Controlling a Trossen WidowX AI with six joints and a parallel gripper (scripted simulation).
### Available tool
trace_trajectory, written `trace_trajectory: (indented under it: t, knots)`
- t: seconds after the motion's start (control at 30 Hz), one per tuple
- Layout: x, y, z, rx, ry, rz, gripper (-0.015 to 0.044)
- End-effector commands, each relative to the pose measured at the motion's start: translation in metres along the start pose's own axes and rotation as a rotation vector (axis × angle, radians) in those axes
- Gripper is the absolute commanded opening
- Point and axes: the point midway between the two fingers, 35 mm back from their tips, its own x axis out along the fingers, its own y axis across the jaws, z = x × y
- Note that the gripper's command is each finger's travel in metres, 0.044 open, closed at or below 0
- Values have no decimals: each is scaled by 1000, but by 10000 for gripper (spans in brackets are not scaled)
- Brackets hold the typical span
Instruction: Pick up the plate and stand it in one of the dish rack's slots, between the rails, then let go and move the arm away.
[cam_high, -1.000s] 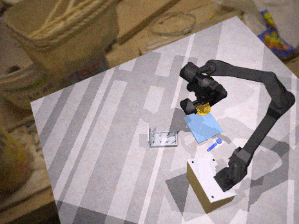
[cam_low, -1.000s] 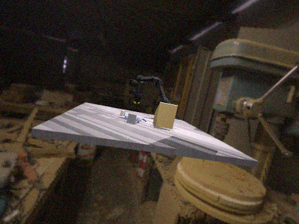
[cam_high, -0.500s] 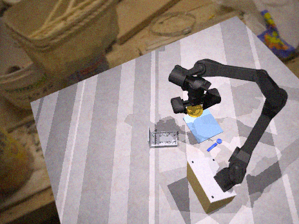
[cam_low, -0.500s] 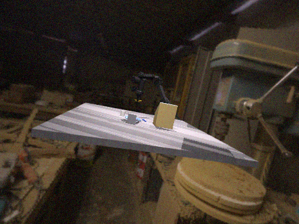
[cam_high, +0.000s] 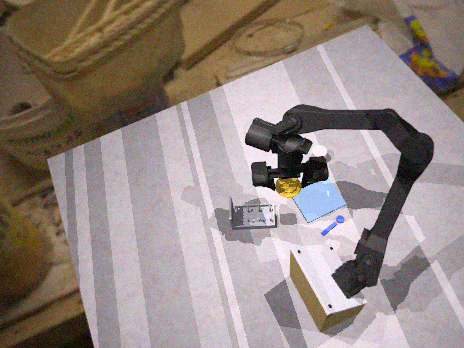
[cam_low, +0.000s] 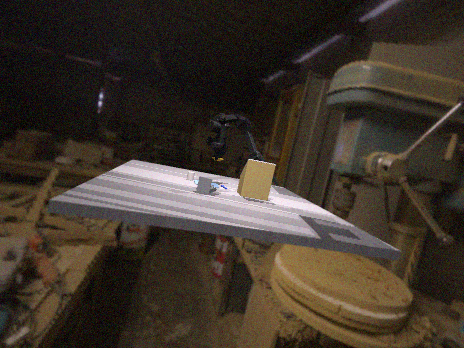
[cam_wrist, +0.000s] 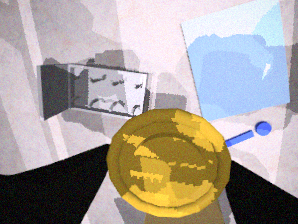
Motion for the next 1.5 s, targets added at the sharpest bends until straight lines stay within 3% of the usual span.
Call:
trace_trajectory:
  t: [0.0,0.77,1.47]
  knots:
    - [11,2,-4,-57,55,27,0]
    - [68,16,-19,-460,270,389,0]
    - [101,27,-23,-774,162,806,0]
